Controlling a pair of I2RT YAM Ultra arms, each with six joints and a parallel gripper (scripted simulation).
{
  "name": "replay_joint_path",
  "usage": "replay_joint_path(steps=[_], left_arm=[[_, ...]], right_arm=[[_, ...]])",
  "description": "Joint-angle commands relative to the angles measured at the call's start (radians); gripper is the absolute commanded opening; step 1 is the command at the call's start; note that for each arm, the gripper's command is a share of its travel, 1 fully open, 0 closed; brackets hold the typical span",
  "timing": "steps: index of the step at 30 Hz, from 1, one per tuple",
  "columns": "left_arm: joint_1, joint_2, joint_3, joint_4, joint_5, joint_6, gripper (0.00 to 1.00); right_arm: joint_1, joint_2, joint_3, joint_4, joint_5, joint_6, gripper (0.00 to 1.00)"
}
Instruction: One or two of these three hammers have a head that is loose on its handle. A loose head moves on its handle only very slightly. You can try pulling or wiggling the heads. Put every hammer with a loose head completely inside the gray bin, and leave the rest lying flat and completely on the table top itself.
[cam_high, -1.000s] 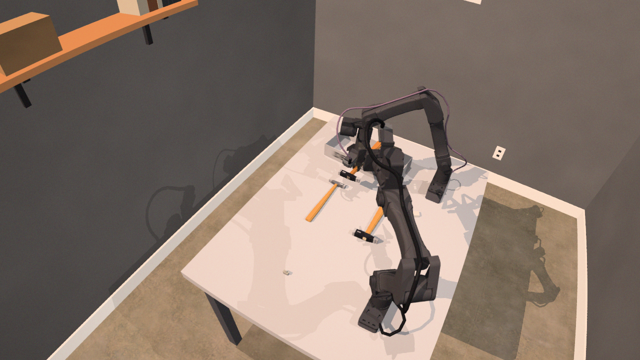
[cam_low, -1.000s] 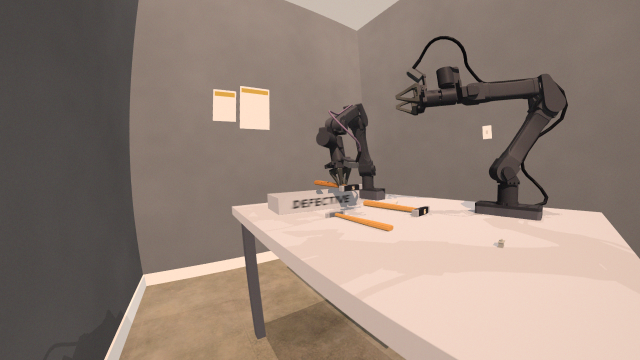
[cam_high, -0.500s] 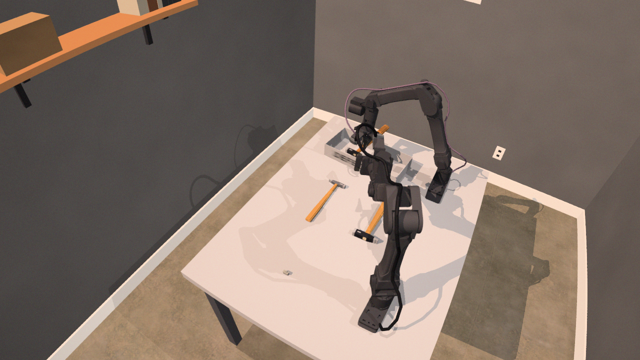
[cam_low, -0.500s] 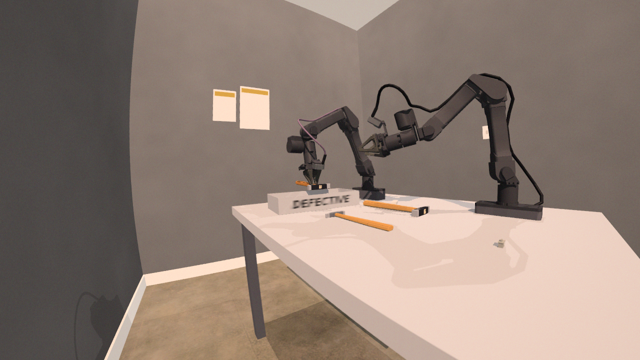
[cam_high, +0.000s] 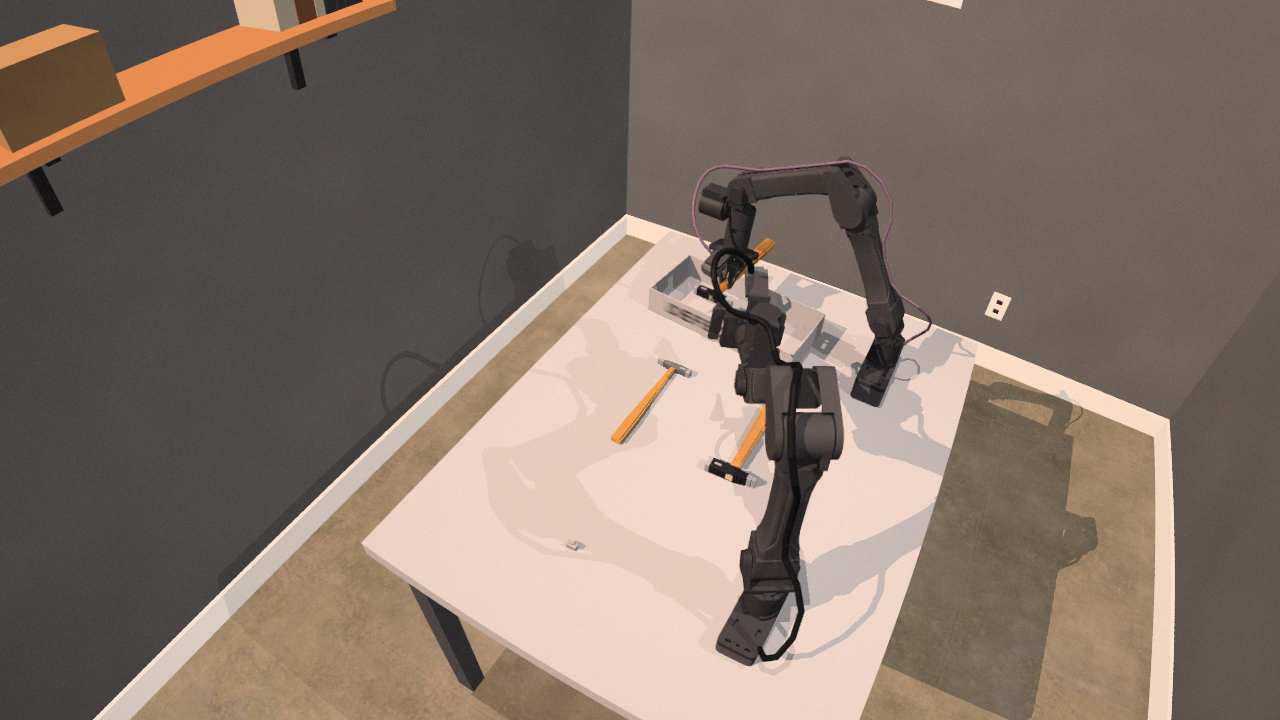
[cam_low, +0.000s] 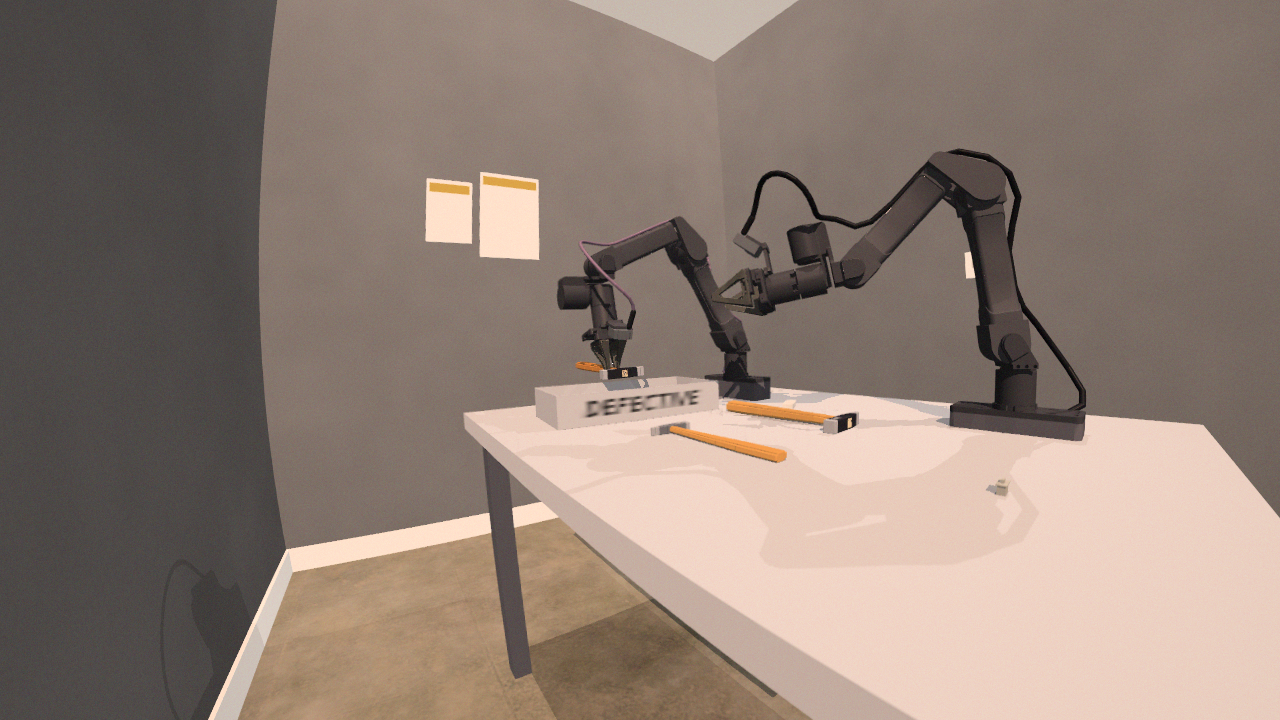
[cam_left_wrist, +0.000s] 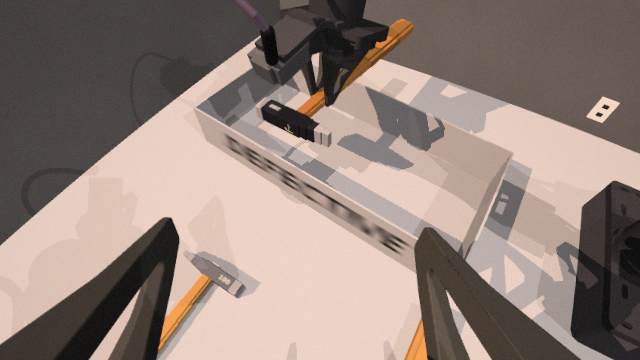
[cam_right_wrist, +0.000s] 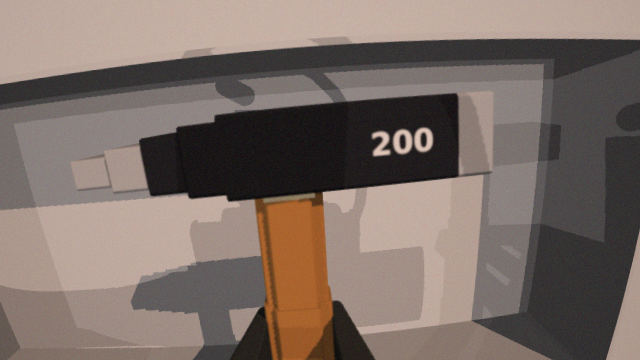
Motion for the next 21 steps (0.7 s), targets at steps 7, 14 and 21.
replay_joint_path(steps=[7, 14, 21], left_arm=[[-0.002, -0.013, 0.038, 0.006, 0.002, 0.007, 1.0], [-0.001, -0.012, 0.028, 0.005, 0.0, 0.002, 1.0], [-0.001, -0.012, 0.028, 0.005, 0.0, 0.002, 1.0]], right_arm=[[-0.015, -0.008, 0.057, -0.027, -0.016, -0.006, 0.12], [-0.015, -0.042, -0.003, 0.063, -0.022, 0.273, 0.12], [-0.003, -0.092, -0.076, 0.141, 0.005, 0.502, 0.12]])
